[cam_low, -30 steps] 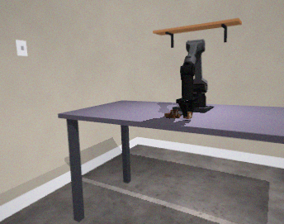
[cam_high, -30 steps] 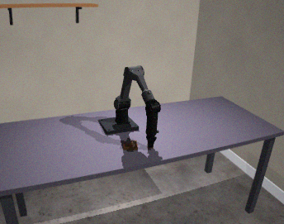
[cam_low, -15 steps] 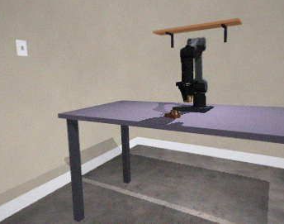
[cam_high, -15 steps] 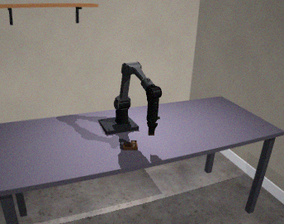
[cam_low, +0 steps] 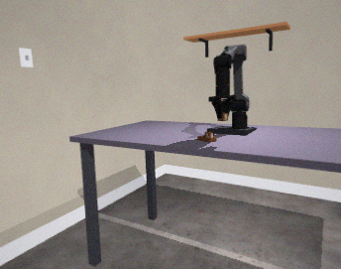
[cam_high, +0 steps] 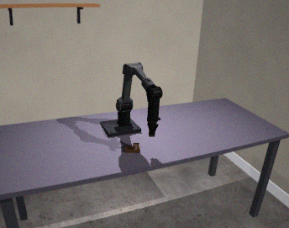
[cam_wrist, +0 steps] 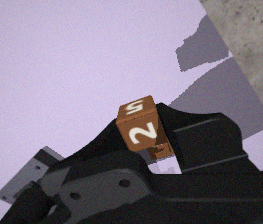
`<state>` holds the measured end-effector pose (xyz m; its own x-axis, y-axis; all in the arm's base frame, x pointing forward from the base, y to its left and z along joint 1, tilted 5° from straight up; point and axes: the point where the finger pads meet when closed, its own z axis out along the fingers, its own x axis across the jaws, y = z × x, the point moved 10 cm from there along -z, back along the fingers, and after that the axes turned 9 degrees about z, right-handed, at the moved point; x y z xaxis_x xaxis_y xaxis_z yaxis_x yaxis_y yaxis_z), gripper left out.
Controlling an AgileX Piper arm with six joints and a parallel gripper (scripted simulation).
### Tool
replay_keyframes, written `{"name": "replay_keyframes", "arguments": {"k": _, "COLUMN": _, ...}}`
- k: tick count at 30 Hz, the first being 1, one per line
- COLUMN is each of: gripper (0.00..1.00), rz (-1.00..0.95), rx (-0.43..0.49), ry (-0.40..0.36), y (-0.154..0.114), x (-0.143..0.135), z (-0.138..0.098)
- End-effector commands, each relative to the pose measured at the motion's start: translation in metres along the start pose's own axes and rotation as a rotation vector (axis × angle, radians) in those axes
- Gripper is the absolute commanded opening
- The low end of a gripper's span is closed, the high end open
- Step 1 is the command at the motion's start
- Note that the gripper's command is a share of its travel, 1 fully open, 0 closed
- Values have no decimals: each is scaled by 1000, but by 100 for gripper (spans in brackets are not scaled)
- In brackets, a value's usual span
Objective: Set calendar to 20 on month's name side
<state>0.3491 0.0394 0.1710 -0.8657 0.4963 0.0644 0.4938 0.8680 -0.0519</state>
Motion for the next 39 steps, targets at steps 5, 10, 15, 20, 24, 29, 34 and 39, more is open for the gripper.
{"name": "replay_keyframes", "arguments": {"k": 5, "gripper": 35, "rz": 15, "rx": -1, "ry": -1, "y": -115, "x": -12, "z": -9}}
{"name": "replay_keyframes", "arguments": {"k": 10, "gripper": 35, "rz": 15, "rx": -1, "ry": -2, "y": -116, "x": -12, "z": -9}}
{"name": "replay_keyframes", "arguments": {"k": 15, "gripper": 35, "rz": 15, "rx": -1, "ry": -2, "y": -116, "x": -13, "z": -9}}
{"name": "replay_keyframes", "arguments": {"k": 20, "gripper": 35, "rz": 15, "rx": -1, "ry": -1, "y": -116, "x": -12, "z": -8}}
{"name": "replay_keyframes", "arguments": {"k": 24, "gripper": 35, "rz": 13, "rx": 0, "ry": 3, "y": -116, "x": -13, "z": -2}}
{"name": "replay_keyframes", "arguments": {"k": 29, "gripper": 35, "rz": 14, "rx": 0, "ry": 3, "y": -116, "x": -13, "z": 11}}
{"name": "replay_keyframes", "arguments": {"k": 34, "gripper": 35, "rz": 14, "rx": 0, "ry": 3, "y": -116, "x": -13, "z": 23}}
{"name": "replay_keyframes", "arguments": {"k": 39, "gripper": 35, "rz": 15, "rx": 1, "ry": 3, "y": -116, "x": -14, "z": 46}}
